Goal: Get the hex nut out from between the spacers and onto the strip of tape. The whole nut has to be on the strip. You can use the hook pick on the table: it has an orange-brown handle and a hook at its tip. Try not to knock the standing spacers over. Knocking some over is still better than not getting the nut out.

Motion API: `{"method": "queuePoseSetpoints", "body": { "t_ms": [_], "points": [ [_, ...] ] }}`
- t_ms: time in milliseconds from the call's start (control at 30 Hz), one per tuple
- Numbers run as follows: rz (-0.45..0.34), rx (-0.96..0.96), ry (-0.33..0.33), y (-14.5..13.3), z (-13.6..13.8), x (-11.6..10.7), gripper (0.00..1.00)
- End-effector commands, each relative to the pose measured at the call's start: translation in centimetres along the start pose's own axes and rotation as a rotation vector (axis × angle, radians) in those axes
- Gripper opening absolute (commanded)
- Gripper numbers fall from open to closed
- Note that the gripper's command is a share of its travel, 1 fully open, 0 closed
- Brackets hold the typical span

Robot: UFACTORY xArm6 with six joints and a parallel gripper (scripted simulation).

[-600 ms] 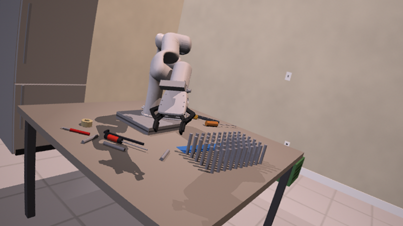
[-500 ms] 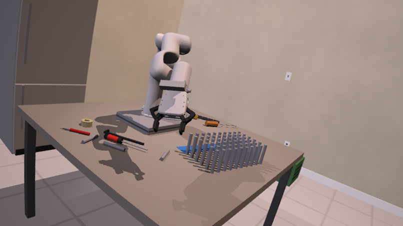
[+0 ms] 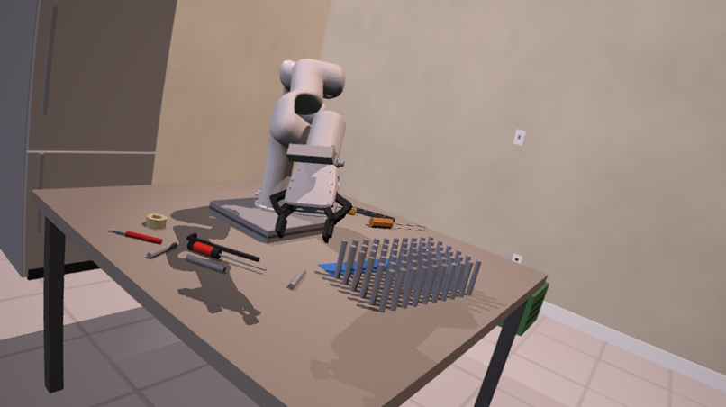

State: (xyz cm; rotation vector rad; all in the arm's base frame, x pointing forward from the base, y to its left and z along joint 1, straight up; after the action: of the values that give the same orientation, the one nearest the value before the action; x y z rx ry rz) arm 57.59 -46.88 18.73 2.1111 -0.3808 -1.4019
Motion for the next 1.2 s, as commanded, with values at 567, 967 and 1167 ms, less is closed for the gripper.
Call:
{"method": "queuePoseSetpoints", "body": {
  "t_ms": [567, 967, 1167],
  "points": [
    [-0.058, 0.115, -0.074, -9.7, 0.8, -7.5, 1.0],
    [-0.155, 0.297, -0.198, -24.2, 2.4, -17.9, 1.0],
    [-0.195, 0.371, -0.248, -30.6, 3.2, -22.5, 1.0]
  ]
}}
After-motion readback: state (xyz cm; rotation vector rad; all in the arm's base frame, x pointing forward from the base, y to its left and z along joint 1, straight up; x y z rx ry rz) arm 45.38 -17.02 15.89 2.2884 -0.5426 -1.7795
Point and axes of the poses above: the point where the finger pads meet when closed, its own x axis out along the fingers, its own z axis across the jaws, y = z × x, the point moved 2 cm from there along -x, back along the fingers, and after that the axes turned 12 degrees about x, right-handed, at the moved point
